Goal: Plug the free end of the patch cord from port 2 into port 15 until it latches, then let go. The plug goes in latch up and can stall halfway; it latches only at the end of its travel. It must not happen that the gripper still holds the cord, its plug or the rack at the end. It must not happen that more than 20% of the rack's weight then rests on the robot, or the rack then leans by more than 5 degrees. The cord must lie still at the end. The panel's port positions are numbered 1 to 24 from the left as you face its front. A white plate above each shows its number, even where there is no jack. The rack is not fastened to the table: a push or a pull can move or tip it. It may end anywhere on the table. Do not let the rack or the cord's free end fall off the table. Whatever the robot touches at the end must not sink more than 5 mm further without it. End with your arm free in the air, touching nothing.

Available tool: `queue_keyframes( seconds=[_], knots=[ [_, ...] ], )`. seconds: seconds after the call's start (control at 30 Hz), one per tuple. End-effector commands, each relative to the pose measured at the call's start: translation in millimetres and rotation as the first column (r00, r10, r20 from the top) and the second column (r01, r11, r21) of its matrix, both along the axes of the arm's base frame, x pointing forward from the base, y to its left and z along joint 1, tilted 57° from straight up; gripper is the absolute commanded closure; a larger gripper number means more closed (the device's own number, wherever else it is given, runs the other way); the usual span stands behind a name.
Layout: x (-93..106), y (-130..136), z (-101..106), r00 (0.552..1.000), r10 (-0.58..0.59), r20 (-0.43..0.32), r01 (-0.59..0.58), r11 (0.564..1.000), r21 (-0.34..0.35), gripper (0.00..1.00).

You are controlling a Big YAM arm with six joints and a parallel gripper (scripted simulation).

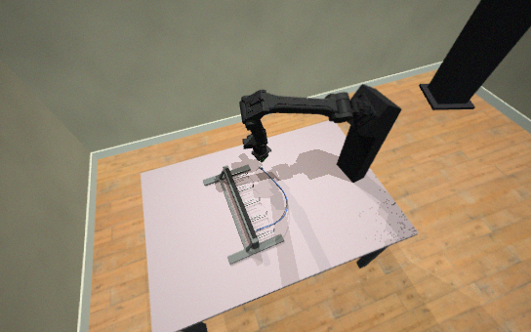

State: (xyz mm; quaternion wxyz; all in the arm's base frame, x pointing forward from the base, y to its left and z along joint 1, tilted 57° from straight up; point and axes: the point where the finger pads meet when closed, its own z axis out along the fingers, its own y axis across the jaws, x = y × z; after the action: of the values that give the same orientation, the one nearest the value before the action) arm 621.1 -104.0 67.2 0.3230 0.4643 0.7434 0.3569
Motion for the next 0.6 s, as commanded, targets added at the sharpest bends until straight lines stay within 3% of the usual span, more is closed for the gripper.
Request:
queue_keyframes(
  seconds=[0.0,0.57],
  knots=[
    [3.2,4.6,-5.2,1.0,-0.001,-0.006,0.001,1.0,0.008,0.64],
    [3.9,3.5,-5.7,1.0,-0.001,-0.008,0.001,1.0,0.008,0.64]
  ],
)
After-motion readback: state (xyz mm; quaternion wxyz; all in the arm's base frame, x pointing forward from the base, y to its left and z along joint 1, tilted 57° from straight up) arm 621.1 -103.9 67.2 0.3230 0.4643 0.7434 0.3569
